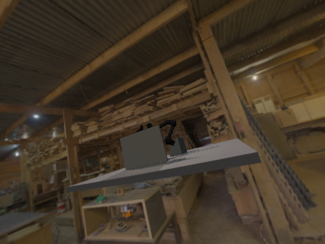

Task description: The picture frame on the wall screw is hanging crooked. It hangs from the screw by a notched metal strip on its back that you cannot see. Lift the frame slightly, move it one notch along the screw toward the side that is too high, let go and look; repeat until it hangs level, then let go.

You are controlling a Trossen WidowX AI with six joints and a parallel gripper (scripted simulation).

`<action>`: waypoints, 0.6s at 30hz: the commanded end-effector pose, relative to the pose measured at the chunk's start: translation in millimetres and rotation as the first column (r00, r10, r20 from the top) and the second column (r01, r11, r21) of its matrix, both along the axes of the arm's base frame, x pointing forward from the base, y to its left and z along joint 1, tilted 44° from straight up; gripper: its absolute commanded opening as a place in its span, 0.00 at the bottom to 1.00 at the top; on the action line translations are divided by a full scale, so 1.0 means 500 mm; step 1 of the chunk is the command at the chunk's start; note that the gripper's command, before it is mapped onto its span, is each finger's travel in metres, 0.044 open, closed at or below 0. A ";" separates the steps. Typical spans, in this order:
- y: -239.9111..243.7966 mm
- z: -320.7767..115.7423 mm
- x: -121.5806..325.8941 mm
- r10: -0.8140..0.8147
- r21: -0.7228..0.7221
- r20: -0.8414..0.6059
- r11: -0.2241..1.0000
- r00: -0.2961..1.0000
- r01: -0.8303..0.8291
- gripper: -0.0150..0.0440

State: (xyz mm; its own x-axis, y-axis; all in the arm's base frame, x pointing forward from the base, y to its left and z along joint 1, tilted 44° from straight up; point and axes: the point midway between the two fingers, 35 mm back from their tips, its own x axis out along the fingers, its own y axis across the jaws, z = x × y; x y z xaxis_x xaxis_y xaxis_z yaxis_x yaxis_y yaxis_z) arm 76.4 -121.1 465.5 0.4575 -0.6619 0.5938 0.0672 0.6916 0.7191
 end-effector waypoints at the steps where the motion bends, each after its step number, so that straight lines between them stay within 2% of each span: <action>1: 0.007 -0.113 0.068 0.117 0.042 -0.214 0.993 0.970 -0.110 0.69; 6: 0.042 -0.264 0.146 0.282 0.084 -0.457 0.958 0.843 -0.275 0.69; 13: 0.139 -0.474 0.216 0.457 0.127 -0.710 0.832 0.536 -0.540 0.69; 18: 0.151 -0.494 0.220 0.467 0.132 -0.728 0.814 0.501 -0.566 0.69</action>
State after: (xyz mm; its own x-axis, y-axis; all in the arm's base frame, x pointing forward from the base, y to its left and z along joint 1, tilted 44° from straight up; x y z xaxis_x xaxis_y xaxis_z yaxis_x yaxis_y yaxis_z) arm 185.3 -53.6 226.1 0.9866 -0.1629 -0.0066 0.1396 0.8234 0.5500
